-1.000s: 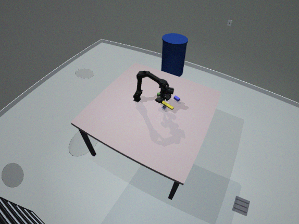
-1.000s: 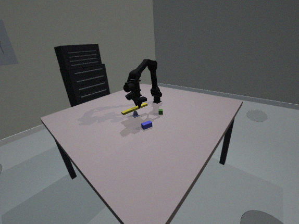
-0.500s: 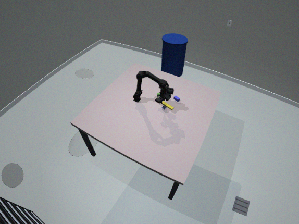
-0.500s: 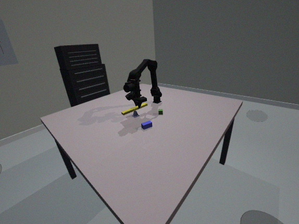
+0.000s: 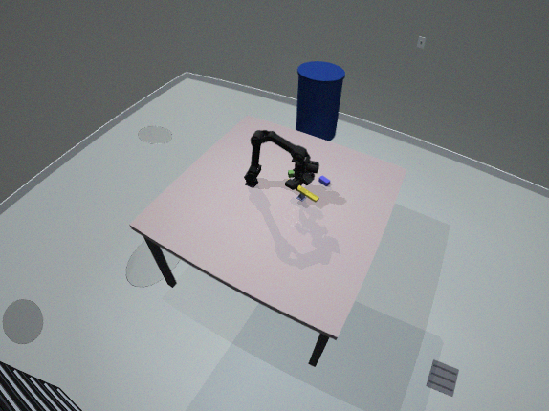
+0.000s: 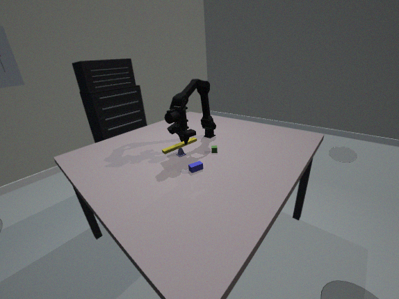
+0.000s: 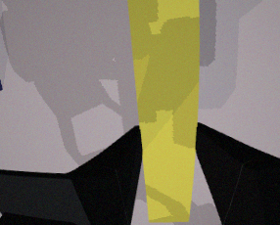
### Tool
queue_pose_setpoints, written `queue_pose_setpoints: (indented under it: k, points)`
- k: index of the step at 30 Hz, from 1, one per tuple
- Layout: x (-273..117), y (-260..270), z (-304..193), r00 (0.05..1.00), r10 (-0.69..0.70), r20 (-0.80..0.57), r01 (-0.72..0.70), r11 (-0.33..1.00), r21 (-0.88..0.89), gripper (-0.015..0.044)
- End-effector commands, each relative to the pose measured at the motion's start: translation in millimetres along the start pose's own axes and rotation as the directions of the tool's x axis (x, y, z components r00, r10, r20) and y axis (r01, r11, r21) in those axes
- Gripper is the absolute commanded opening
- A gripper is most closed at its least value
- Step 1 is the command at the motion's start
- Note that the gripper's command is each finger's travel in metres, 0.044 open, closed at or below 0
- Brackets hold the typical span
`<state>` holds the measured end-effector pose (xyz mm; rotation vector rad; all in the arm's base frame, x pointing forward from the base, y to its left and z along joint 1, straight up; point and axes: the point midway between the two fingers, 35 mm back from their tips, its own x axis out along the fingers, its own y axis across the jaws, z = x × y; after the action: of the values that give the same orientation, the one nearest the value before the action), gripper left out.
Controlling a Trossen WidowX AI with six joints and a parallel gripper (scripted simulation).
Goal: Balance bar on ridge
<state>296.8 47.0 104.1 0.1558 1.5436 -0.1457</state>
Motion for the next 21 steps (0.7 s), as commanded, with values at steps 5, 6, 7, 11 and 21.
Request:
queue_pose_setpoints:
  k: [5, 6, 7, 11, 21]
  points:
    - [1.0, 0.0, 0.4, 1.0, 0.0, 0.001, 0.0, 1.0, 0.004, 0.0]
    - [1.2, 0.0, 0.4, 1.0, 0.0, 0.001, 0.0, 1.0, 0.004, 0.0]
    - [1.2, 0.0, 0.4, 1.0, 0.0, 0.001, 0.0, 1.0, 0.004, 0.0]
    - [1.5, 0.0, 0.4, 1.0, 0.0, 0.001, 0.0, 1.0, 0.004, 0.0]
    - [2.4, 0.0, 0.5, 1.0, 0.0, 0.001, 0.0, 1.0, 0.004, 0.0]
